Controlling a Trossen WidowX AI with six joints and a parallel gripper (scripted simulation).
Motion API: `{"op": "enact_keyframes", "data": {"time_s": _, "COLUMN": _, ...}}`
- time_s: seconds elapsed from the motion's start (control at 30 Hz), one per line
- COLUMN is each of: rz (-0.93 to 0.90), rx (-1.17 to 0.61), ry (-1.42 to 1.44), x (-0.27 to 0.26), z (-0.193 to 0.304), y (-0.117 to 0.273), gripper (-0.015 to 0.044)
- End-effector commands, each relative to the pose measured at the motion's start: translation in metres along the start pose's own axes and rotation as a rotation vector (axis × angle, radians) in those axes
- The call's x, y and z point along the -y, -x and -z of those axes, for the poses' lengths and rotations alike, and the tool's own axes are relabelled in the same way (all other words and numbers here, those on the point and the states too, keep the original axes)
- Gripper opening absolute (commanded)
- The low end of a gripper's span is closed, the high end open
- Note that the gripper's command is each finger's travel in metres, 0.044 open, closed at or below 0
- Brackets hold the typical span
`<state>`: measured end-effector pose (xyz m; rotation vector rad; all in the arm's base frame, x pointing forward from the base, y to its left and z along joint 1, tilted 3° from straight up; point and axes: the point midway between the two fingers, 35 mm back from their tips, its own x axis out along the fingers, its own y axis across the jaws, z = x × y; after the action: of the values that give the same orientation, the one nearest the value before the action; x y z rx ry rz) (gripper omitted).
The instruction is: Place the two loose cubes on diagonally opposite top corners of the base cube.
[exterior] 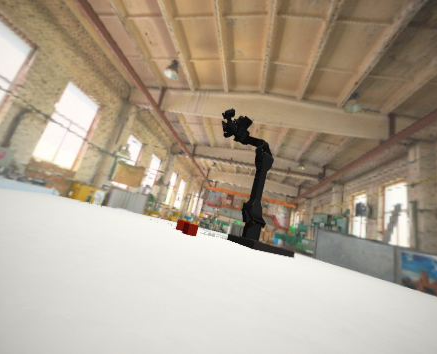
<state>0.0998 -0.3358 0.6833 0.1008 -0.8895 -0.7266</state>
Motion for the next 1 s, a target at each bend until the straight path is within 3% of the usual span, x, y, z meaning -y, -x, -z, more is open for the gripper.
{"op": "enact_keyframes", "data": {"time_s": 0.0, "rz": 0.055, "rx": -0.098, "ry": 0.035, "x": 0.013, "z": 0.041, "y": -0.004, "gripper": 0.0265}}
{"op": "enact_keyframes", "data": {"time_s": 0.5, "rz": 0.108, "rx": -0.458, "ry": 0.186, "x": 0.019, "z": 0.173, "y": 0.007, "gripper": 0.0265}}
{"op": "enact_keyframes", "data": {"time_s": 0.97, "rz": 0.011, "rx": -0.836, "ry": 0.377, "x": -0.004, "z": 0.292, "y": 0.054, "gripper": 0.0265}}
